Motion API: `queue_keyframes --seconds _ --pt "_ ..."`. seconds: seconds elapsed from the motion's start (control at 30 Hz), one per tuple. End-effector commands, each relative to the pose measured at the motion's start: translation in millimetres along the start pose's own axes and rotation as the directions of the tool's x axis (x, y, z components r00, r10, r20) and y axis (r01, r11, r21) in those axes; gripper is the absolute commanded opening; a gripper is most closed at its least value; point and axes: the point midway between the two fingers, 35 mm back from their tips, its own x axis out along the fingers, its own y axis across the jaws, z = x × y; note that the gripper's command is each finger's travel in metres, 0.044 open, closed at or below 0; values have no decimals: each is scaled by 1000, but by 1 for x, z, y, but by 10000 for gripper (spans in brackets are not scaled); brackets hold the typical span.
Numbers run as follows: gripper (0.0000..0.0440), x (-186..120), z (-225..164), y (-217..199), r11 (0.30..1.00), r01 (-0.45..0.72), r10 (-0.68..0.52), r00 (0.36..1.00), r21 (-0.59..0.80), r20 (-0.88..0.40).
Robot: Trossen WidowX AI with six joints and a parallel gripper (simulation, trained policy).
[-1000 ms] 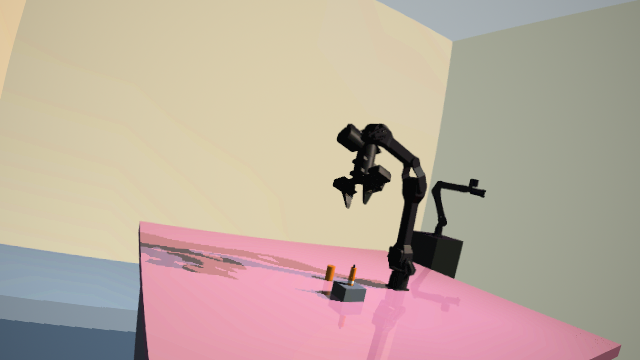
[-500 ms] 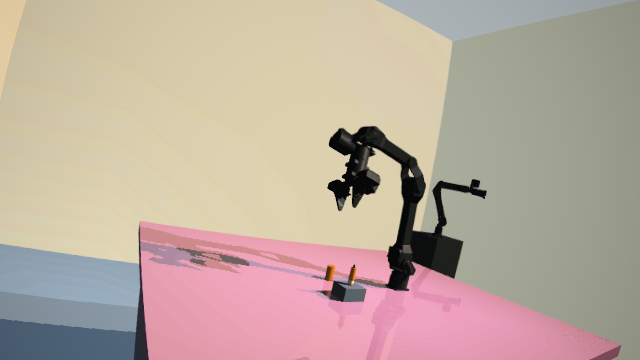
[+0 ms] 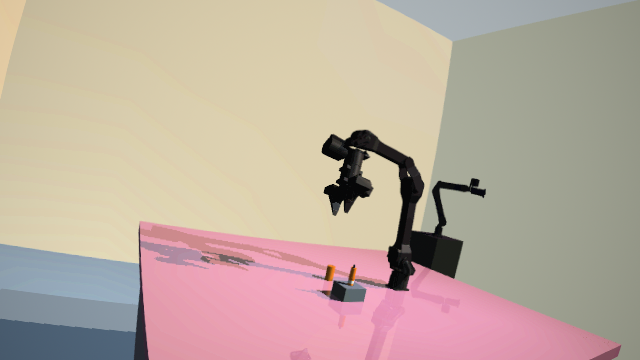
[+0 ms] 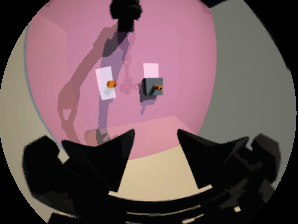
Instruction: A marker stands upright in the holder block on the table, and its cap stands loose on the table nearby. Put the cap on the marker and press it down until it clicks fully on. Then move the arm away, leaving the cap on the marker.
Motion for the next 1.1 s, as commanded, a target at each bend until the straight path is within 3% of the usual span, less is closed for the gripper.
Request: queue_keyframes --seconds 0.0,1.07 --pt "312 5 2 9 1000 -18 18 1000 19 23" --pt "309 37 19 73 975 -158 128 975 158 181"
